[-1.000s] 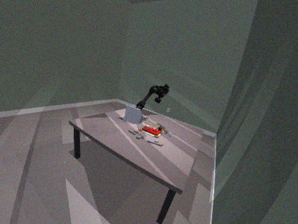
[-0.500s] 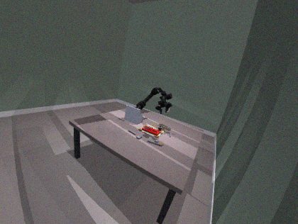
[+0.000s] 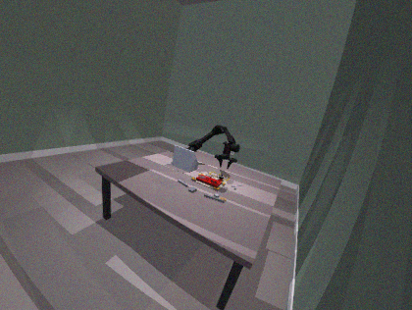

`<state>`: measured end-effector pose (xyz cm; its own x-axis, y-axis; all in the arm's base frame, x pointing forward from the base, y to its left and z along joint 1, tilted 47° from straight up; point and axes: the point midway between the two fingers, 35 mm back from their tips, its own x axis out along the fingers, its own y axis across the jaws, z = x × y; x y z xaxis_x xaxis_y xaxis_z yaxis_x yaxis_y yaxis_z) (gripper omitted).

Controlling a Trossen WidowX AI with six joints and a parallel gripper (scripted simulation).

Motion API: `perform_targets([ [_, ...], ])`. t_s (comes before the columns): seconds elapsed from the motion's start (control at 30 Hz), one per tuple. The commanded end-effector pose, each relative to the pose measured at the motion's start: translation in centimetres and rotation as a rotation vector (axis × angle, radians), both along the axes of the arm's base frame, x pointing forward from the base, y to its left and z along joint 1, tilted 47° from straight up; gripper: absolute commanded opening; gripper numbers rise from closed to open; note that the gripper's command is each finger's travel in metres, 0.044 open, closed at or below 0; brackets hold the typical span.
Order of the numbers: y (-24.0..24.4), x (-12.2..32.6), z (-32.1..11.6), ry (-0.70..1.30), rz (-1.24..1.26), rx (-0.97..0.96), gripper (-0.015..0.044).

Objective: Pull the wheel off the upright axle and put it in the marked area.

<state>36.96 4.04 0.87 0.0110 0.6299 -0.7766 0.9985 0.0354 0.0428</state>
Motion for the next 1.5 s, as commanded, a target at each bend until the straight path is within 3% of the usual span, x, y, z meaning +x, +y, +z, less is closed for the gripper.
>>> perform_targets([
  [0.0,3.3,-1.4,-0.1,0.057,0.093,0.109,0.03],
  [0.47,4.4,-1.8,0.4,0.066,0.106,0.125,0.03],
  [1.13,9.6,-2.6,-4.8,0.066,0.106,0.128,0.03],
  [1.27,9.4,-2.5,-4.5,0.063,0.111,0.124,0.0195],
  [1.47,9.4,-2.5,-4.5,0.063,0.111,0.124,0.0155],
])
